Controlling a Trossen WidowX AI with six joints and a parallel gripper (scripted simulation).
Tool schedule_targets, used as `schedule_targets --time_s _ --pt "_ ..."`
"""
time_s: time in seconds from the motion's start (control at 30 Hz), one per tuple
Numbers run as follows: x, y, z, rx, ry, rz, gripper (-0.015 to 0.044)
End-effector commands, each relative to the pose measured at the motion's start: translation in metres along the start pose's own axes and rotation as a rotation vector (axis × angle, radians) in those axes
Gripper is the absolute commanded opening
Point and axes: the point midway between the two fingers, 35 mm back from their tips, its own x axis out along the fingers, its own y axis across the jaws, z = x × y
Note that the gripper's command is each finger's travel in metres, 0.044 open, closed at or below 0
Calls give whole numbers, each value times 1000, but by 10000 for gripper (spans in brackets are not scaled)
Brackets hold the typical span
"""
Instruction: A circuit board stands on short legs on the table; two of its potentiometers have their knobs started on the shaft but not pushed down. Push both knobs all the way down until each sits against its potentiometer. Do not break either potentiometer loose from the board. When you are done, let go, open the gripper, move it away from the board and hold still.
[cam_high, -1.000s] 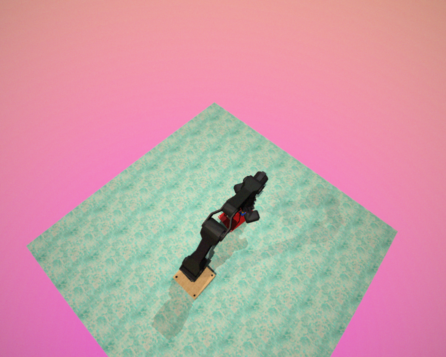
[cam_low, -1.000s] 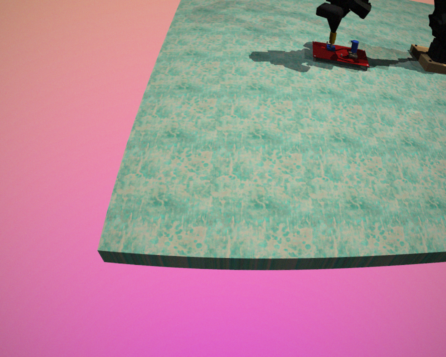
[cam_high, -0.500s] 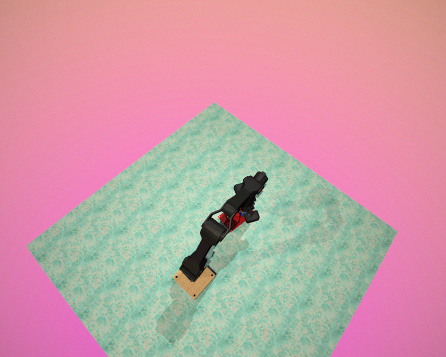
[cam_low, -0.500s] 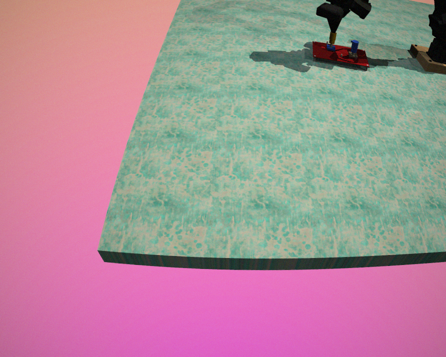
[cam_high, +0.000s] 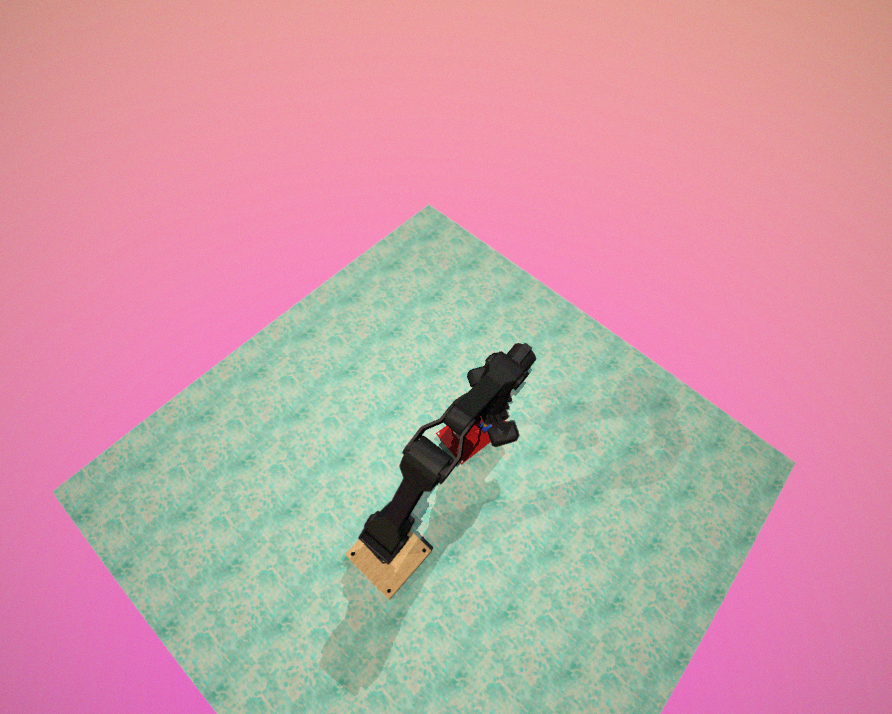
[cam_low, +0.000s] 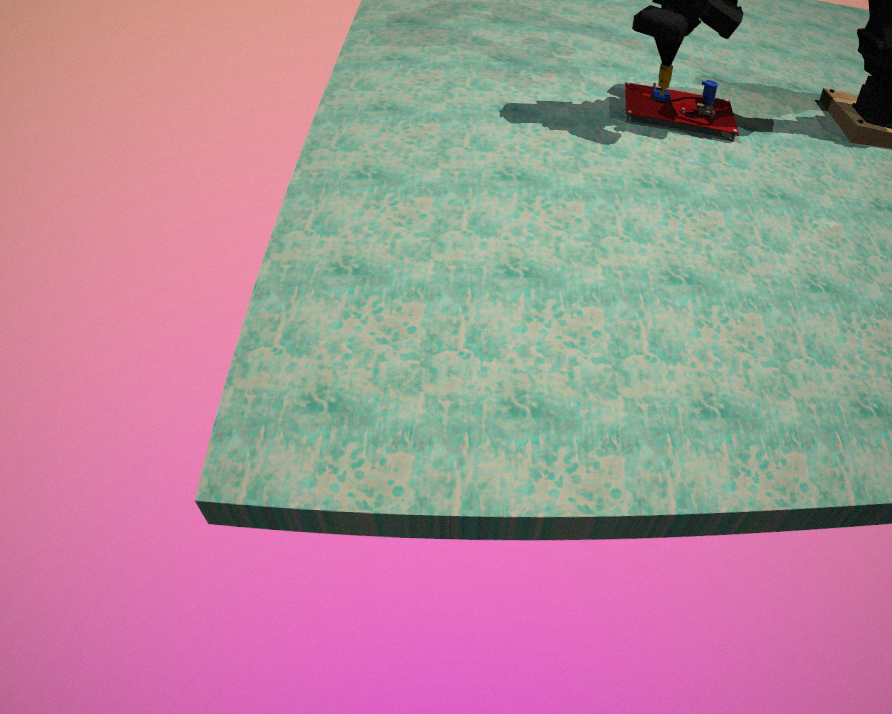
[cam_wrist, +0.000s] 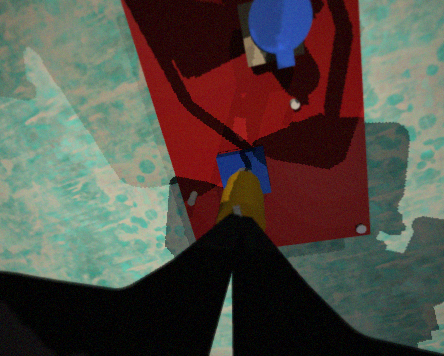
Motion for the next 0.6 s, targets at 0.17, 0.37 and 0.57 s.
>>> schedule_targets --time_s 0.17,0.37,0.57 --pt "9 -1 0 -6 -7 0 0" --pt "9 -1 0 -6 -7 0 0" --pt "10 -1 0 -6 -7 0 0"
